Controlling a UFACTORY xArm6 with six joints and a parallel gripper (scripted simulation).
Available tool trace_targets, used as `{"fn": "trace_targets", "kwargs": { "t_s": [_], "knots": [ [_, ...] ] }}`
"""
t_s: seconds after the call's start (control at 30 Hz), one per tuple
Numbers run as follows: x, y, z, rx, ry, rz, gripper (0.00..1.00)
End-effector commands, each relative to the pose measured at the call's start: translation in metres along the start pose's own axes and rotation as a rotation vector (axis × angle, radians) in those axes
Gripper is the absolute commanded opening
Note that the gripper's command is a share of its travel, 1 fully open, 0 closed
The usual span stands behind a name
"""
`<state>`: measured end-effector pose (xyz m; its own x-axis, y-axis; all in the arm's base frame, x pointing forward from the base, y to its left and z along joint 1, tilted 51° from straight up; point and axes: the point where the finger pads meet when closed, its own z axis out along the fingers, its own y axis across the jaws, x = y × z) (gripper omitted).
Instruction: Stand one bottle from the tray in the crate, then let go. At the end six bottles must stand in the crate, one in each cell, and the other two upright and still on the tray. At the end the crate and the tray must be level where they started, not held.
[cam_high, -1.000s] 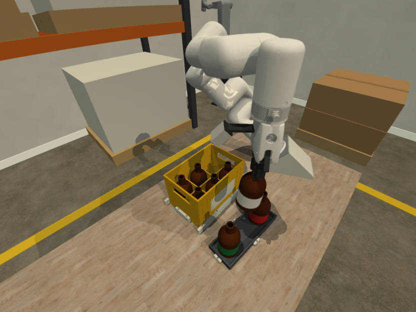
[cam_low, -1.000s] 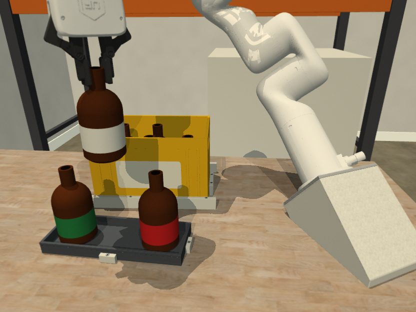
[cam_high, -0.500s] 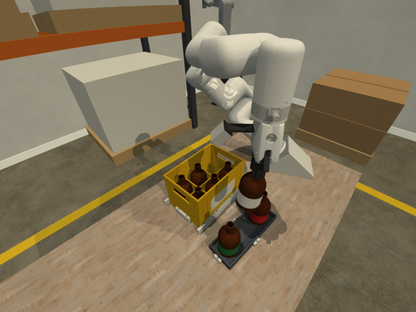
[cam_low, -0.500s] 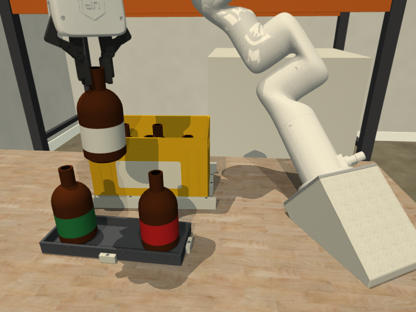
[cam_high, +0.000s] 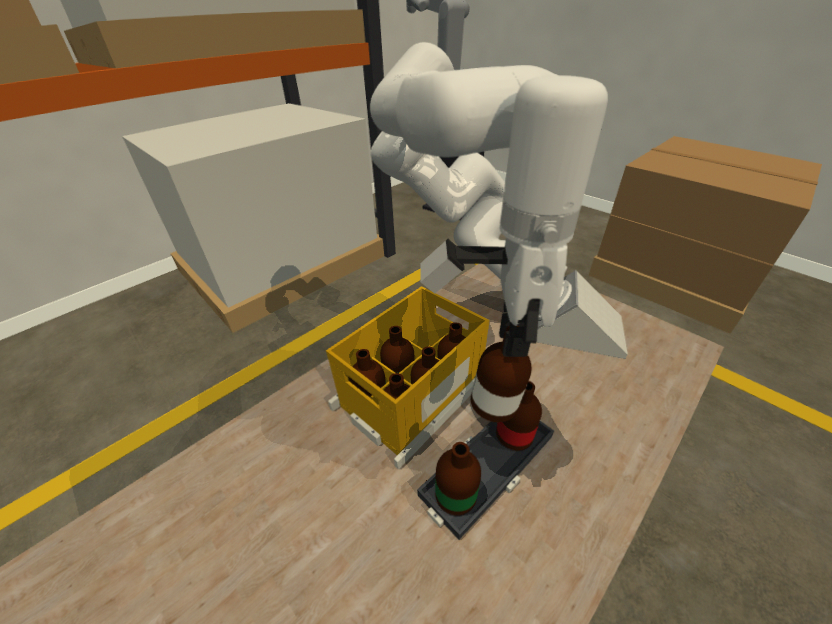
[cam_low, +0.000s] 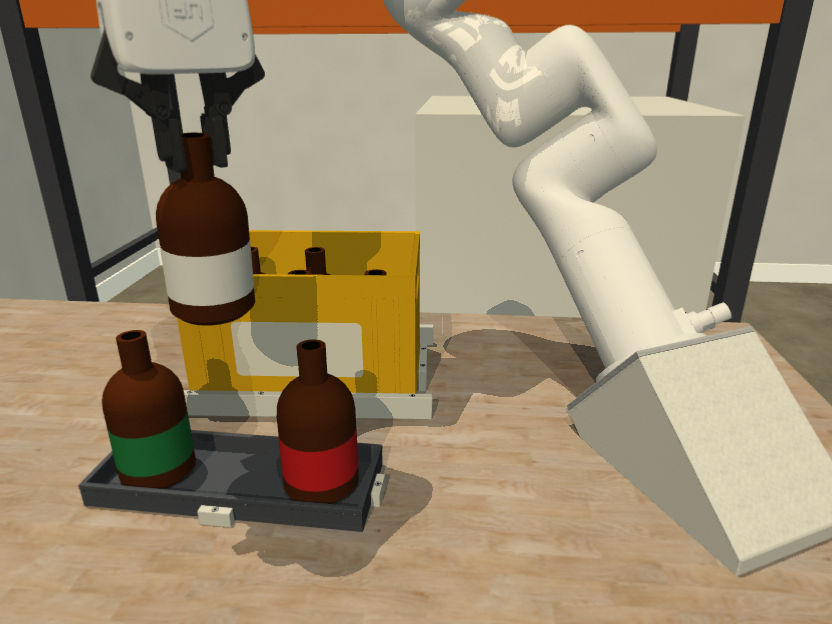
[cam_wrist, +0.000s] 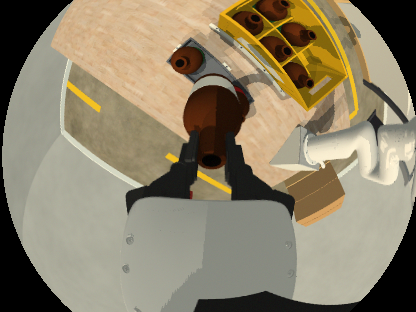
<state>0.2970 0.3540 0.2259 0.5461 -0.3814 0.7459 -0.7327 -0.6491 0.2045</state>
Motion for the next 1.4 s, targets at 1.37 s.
{"fn": "trace_targets", "kwargs": {
  "t_s": [1.37],
  "knots": [
    [0.017,0.035,-0.001,0.004,-0.001,0.001,0.00]
  ]
}}
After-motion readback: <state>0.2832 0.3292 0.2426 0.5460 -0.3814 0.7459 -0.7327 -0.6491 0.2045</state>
